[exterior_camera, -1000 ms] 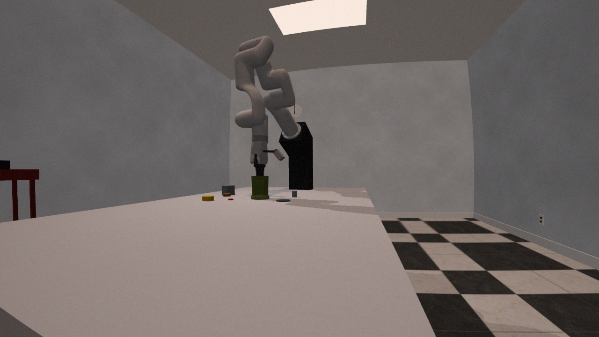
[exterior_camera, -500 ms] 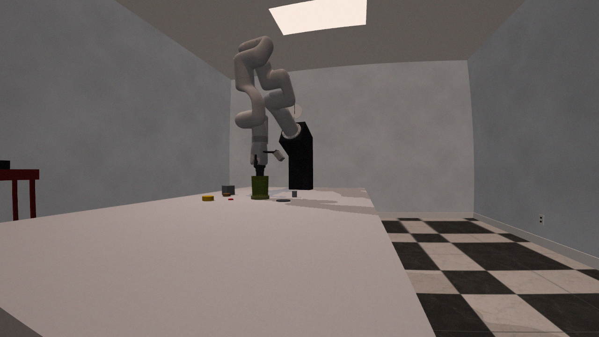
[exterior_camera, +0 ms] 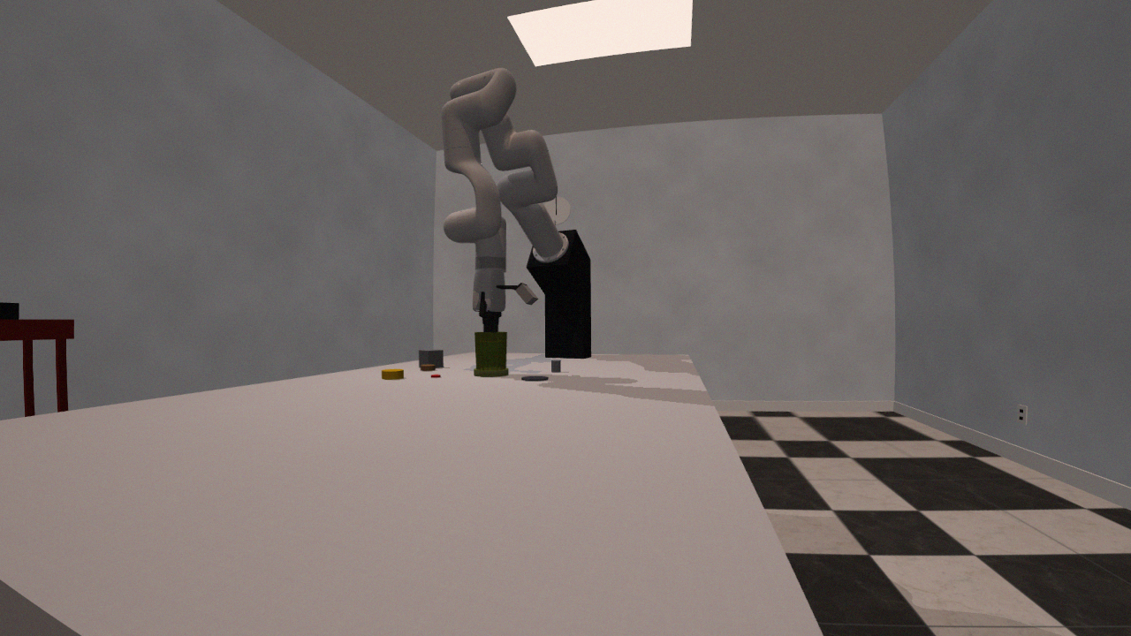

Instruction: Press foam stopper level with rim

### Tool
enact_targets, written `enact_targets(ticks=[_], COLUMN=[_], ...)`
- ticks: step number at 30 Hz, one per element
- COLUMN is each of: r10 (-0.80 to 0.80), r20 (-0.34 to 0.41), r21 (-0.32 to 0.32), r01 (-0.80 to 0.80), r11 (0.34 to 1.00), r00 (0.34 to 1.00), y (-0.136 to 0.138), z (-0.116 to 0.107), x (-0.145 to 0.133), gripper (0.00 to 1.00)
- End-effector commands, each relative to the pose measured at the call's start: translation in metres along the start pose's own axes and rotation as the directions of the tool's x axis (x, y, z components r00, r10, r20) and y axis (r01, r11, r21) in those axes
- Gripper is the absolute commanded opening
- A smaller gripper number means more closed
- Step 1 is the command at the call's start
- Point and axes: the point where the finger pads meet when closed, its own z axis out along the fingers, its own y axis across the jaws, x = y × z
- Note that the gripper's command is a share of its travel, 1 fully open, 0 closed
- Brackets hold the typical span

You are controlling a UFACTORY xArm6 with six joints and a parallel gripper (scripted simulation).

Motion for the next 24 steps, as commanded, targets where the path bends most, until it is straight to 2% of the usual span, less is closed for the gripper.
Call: enact_targets(ticks=[1,15,24], r10=[0.0,0.0,0.0], r20=[0.0,0.0,0.0], r21=[-0.001,-0.001,-0.001], r01=[0.0,0.0,0.0], r11=[1.0,1.0,1.0], r00=[1.0,1.0,1.0], y=[0.001,0.001,0.001], z=[0.0,-0.002,-0.018], x=[0.0,0.0,0.0], gripper=[0.0,0.0,0.0])
